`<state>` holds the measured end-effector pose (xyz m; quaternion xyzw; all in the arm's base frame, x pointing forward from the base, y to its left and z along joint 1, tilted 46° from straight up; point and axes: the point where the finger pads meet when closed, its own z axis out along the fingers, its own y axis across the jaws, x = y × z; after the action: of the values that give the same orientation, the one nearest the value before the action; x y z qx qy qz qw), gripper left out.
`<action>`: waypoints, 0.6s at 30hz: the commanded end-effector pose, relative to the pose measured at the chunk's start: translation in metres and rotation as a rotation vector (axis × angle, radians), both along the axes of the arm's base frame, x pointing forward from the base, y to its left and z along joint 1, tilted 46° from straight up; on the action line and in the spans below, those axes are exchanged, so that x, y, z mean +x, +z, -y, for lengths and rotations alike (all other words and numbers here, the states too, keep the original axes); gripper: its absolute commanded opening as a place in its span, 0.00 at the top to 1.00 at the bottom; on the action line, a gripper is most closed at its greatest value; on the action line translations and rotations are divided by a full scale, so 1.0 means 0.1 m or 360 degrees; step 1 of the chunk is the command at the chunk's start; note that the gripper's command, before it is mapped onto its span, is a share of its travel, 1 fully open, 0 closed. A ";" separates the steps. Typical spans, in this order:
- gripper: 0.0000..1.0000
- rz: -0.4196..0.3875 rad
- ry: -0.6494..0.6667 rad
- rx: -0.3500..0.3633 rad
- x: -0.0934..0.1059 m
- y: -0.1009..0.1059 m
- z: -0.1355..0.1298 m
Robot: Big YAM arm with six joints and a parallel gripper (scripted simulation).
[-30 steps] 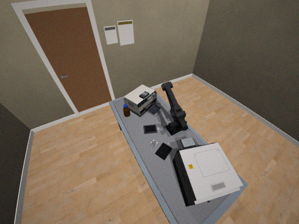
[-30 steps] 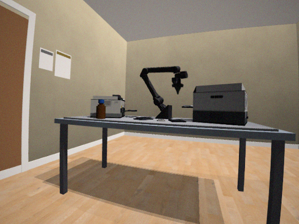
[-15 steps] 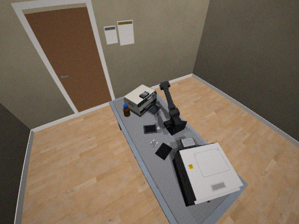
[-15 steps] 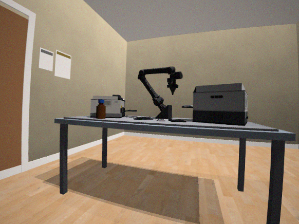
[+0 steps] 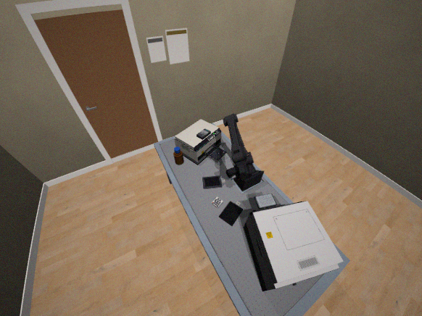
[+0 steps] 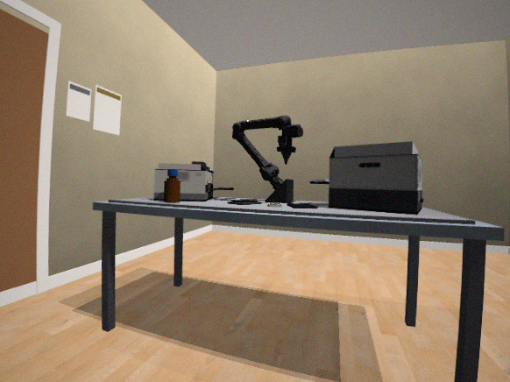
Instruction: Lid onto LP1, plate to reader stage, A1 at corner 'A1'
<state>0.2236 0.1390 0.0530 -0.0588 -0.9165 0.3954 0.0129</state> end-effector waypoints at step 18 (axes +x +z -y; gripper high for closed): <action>1.00 -0.0051 0.0074 0.0043 0.15 0.53 0.58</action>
<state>0.2302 0.0861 0.0893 -0.0288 -0.9168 0.3976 0.0245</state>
